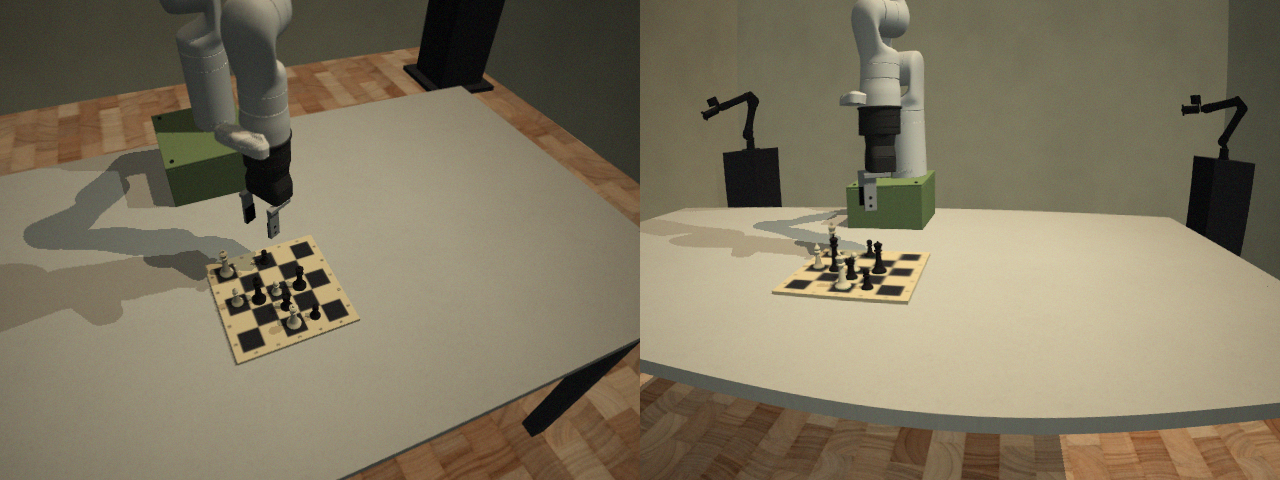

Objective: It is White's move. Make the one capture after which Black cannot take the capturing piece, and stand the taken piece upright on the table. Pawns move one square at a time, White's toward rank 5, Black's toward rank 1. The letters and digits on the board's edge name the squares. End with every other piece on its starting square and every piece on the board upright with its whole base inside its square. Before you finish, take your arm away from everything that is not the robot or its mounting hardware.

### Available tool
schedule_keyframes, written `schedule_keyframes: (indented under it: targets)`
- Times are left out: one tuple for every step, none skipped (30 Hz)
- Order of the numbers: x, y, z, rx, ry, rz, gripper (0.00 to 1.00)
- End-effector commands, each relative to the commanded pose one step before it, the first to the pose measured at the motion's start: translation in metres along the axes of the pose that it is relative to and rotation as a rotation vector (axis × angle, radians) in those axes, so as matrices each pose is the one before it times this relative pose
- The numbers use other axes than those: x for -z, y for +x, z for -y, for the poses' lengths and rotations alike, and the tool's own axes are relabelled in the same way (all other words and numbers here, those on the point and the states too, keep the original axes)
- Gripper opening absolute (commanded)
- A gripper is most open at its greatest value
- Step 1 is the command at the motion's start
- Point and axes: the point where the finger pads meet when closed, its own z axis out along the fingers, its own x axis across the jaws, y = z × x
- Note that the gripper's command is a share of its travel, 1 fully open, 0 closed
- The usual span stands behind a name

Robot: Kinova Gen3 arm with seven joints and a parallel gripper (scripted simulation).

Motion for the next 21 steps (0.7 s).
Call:
schedule_keyframes:
  targets:
    - [-0.00025, 0.00046, 0.00020, 0.00196, -0.00062, -0.00043, 1.00]
    - [0.00000, 0.00000, 0.00000, 0.00012, -0.00001, 0.00001, 1.00]
    - [0.00000, 0.00000, 0.00000, 0.00000, 0.00000, 0.00000, 0.68]
    - [0.00000, 0.00000, 0.00000, 0.00000, 0.00000, 0.00000, 0.68]
    - [0.00000, 0.00000, 0.00000, 0.00000, 0.00000, 0.00000, 0.68]
    - [0.00000, 0.00000, 0.00000, 0.00000, 0.00000, 0.00000, 0.68]
    - [0.00000, 0.00000, 0.00000, 0.00000, 0.00000, 0.00000, 0.68]
    - [0.00000, 0.00000, 0.00000, 0.00000, 0.00000, 0.00000, 0.68]
    - [0.00000, 0.00000, 0.00000, 0.00000, 0.00000, 0.00000, 0.68]
    - [0.00000, 0.00000, 0.00000, 0.00000, 0.00000, 0.00000, 0.68]
    - [0.00000, 0.00000, 0.00000, 0.00000, 0.00000, 0.00000, 0.68]
    - [0.00000, 0.00000, 0.00000, 0.00000, 0.00000, 0.00000, 0.68]
    - [0.00000, 0.00000, 0.00000, 0.00000, 0.00000, 0.00000, 0.68]
    - [0.00000, 0.00000, 0.00000, 0.00000, 0.00000, 0.00000, 0.68]
    - [0.00000, 0.00000, 0.00000, 0.00000, 0.00000, 0.00000, 0.68]
    - [0.00000, 0.00000, 0.00000, 0.00000, 0.00000, 0.00000, 0.68]
    - [0.00000, 0.00000, 0.00000, 0.00000, 0.00000, 0.00000, 0.68]
    - [0.00000, 0.00000, 0.00000, 0.00000, 0.00000, 0.00000, 0.68]
    - [0.00000, 0.00000, 0.00000, 0.00000, 0.00000, 0.00000, 0.68]
    - [0.00000, 0.00000, 0.00000, 0.00000, 0.00000, 0.00000, 0.68]
    - [0.00000, 0.00000, 0.00000, 0.00000, 0.00000, 0.00000, 0.68]
